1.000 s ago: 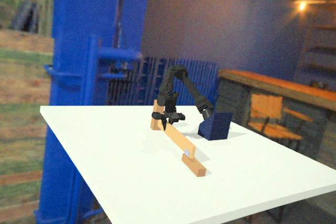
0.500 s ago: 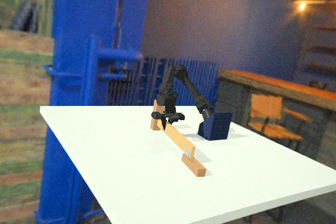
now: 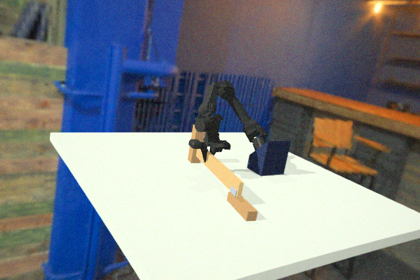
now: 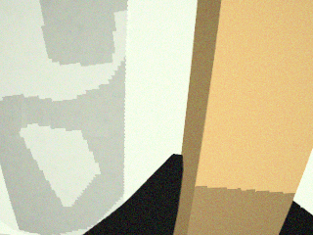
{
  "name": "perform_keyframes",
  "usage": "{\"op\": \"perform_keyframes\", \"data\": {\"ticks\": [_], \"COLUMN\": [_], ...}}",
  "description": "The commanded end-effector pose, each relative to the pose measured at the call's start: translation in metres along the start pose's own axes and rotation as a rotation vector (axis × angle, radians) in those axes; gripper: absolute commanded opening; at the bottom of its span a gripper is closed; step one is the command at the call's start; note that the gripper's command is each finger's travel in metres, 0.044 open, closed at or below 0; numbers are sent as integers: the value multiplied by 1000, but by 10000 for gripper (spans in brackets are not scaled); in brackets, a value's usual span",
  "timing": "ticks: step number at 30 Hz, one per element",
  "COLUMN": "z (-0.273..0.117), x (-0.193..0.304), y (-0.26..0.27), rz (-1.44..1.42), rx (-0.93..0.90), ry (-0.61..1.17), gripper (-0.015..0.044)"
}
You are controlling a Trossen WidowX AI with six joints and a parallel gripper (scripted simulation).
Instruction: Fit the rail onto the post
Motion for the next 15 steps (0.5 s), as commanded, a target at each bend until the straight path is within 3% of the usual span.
{"op": "perform_keyframes", "data": {"ticks": [1, 15], "z": [-2, 0], "x": [3, 7], "y": [0, 0], "rz": [0, 0], "rx": [6, 6], "ry": [-5, -5], "gripper": [0, 0]}}
Point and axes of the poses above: the point midway between the two fingers, 35 mm back from their tips, its own z axis out along the fingers, its own y axis across the jaws, x = y × z, the point moved 10 cm from there along -z, back along the fingers, and after that the axes turned 2 degrees about z, right-handed, at the moved point
